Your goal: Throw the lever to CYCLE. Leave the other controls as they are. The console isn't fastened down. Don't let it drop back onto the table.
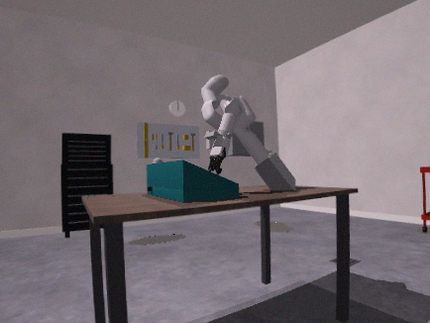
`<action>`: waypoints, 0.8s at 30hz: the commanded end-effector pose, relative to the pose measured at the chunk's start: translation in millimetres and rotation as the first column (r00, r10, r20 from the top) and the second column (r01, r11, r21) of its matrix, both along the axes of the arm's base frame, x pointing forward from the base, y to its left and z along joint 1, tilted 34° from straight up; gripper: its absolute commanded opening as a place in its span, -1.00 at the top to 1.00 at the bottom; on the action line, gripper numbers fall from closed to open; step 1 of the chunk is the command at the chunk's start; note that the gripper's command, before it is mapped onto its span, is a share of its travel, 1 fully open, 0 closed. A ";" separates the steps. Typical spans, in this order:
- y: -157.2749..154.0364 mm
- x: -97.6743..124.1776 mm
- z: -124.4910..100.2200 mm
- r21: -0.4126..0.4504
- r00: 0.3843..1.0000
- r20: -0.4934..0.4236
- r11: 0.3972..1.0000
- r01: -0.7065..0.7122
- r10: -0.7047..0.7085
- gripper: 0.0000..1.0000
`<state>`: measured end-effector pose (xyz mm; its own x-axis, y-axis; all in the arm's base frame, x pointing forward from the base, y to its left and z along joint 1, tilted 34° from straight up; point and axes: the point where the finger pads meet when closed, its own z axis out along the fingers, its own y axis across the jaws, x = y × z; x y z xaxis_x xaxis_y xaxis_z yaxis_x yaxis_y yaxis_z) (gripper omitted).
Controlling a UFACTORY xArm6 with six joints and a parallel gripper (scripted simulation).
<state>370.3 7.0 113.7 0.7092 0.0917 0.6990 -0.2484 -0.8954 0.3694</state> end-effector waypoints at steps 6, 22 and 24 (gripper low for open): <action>0.7 0.8 1.1 0.001 1.000 0.002 1.000 -0.001 0.001 1.00; 1.7 2.4 4.8 0.001 1.000 0.002 1.000 -0.001 0.001 1.00; 2.0 2.8 5.7 0.001 1.000 0.002 1.000 -0.001 0.001 1.00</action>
<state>371.2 7.8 116.4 0.7109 0.0918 0.6972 -0.2478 -0.8952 0.3705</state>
